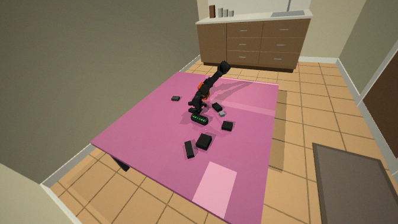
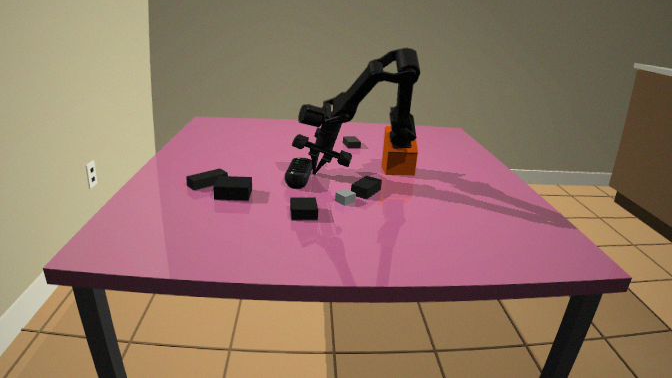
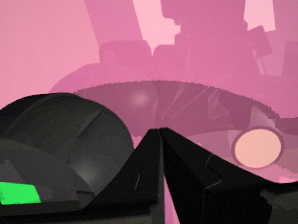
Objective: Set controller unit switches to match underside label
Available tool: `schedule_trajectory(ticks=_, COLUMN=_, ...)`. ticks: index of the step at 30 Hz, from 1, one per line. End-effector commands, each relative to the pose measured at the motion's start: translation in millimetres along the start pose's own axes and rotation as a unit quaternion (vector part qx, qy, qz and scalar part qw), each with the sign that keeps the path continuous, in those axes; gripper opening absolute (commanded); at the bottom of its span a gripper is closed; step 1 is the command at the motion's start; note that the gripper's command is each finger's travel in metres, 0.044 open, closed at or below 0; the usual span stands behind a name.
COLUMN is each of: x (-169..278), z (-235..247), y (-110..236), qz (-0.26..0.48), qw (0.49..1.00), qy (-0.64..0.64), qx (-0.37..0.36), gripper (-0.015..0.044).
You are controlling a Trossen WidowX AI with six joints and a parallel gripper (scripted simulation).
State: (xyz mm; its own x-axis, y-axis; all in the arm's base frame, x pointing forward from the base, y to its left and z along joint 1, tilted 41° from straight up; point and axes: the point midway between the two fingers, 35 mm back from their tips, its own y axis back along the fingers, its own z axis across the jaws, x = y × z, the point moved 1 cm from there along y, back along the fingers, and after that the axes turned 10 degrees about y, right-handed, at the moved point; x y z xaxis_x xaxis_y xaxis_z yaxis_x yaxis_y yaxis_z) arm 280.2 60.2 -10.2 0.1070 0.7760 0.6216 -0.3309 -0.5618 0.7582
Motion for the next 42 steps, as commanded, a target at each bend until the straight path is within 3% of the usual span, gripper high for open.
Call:
schedule_trajectory(ticks=1, x=0, z=10, y=-2, qz=-0.002, qw=1.000, qy=0.005, qx=-0.008, gripper=0.0000)
schedule_trajectory(ticks=36, x=-6, z=32, y=-8, qz=-0.002, qw=1.000, qy=0.006, qx=-0.009, gripper=0.0000)
schedule_trajectory(ticks=42, x=-1, z=8, y=35, qz=-0.003, qw=1.000, qy=0.003, qx=-0.005, gripper=0.0000)
